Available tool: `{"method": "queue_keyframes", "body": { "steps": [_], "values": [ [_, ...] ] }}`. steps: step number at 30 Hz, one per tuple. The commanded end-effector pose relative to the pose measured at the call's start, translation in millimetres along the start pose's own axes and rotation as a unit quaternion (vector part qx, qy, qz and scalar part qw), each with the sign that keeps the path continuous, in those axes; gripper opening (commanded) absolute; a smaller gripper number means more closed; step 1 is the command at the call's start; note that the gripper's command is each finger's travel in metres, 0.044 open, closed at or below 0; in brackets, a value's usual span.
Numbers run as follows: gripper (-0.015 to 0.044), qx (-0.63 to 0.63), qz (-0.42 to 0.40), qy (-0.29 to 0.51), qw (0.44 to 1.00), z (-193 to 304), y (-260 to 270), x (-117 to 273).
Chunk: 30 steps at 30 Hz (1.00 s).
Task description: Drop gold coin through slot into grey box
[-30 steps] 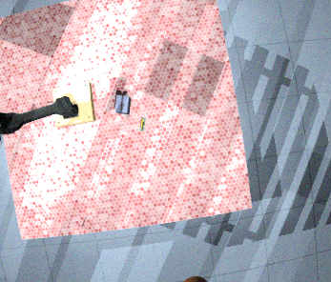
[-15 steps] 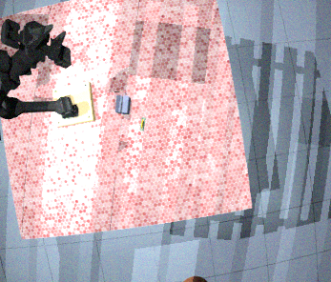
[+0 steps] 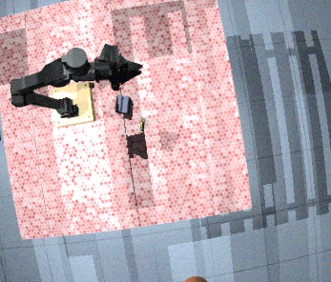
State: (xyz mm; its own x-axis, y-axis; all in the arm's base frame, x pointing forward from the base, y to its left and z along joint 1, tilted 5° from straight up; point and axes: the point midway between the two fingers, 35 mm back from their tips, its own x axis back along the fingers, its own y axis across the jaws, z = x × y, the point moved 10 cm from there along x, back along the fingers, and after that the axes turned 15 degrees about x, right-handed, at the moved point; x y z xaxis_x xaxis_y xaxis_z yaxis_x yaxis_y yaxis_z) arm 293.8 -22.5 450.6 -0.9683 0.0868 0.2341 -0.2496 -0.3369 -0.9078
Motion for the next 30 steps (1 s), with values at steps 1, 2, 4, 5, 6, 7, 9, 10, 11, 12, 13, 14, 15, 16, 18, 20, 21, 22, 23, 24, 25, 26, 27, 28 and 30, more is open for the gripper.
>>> {"method": "queue_keyframes", "body": {
  "steps": [1,2,4,5,6,7,9,10,11,12,13,14,15,16,18,20,21,22,23,24,25,26,27,28,30],
  "values": [
    [0.0161,-0.014,-0.104,-0.019,0.994,2.7,37.2,-36.5],
    [0.0161,-0.018,-0.131,-0.023,0.991,3.7,47.2,-44.8],
    [0.0161,-0.027,-0.184,-0.033,0.982,5.7,67.8,-60.0],
    [0.0161,-0.033,-0.213,-0.038,0.976,6.9,79.4,-67.6],
    [0.0161,-0.039,-0.242,-0.044,0.969,8.2,91.4,-74.7],
    [0.0161,-0.046,-0.271,-0.049,0.96,9.5,103.6,-81.3],
    [0.0161,-0.06,-0.328,-0.061,0.941,12.1,128.4,-92.7],
    [0.0161,-0.068,-0.355,-0.066,0.93,13.4,140.8,-97.6],
    [0.0161,-0.076,-0.383,-0.072,0.918,14.6,153.4,-101.9],
    [0.0161,-0.084,-0.409,-0.078,0.905,15.9,165.9,-105.6],
    [0.0161,-0.093,-0.436,-0.084,0.891,17.1,178.3,-108.8],
    [0.0161,-0.102,-0.461,-0.09,0.877,18.2,190.7,-111.5],
    [0.0161,-0.113,-0.49,-0.096,0.859,19.7,204.9,-113.9],
    [0.0161,-0.125,-0.519,-0.104,0.839,21.0,219.5,-115.8],
    [0.0161,-0.148,-0.574,-0.119,0.796,23.1,247.9,-117.6],
    [0.0161,-0.164,-0.609,-0.13,0.765,24.1,266.1,-117.6],
    [0.0161,-0.166,-0.613,-0.131,0.761,24.2,268.3,-117.5],
    [0.0161,-0.166,-0.613,-0.131,0.761,24.2,268.3,-117.5],
    [0.0161,-0.166,-0.613,-0.131,0.761,24.2,268.3,-117.5],
    [0.0161,-0.166,-0.613,-0.131,0.761,24.2,268.3,-117.5],
    [0.0161,-0.166,-0.613,-0.131,0.761,24.0,267.9,-118.8],
    [0.0161,-0.166,-0.613,-0.131,0.761,23.5,267.1,-121.2],
    [0.0161,-0.166,-0.613,-0.131,0.761,23.4,266.8,-122.1],
    [0.0161,-0.166,-0.613,-0.131,0.761,22.6,268.5,-122.6],
    [0.0161,-0.166,-0.613,-0.131,0.761,16.5,282.4,-126.4]
  ]
}}
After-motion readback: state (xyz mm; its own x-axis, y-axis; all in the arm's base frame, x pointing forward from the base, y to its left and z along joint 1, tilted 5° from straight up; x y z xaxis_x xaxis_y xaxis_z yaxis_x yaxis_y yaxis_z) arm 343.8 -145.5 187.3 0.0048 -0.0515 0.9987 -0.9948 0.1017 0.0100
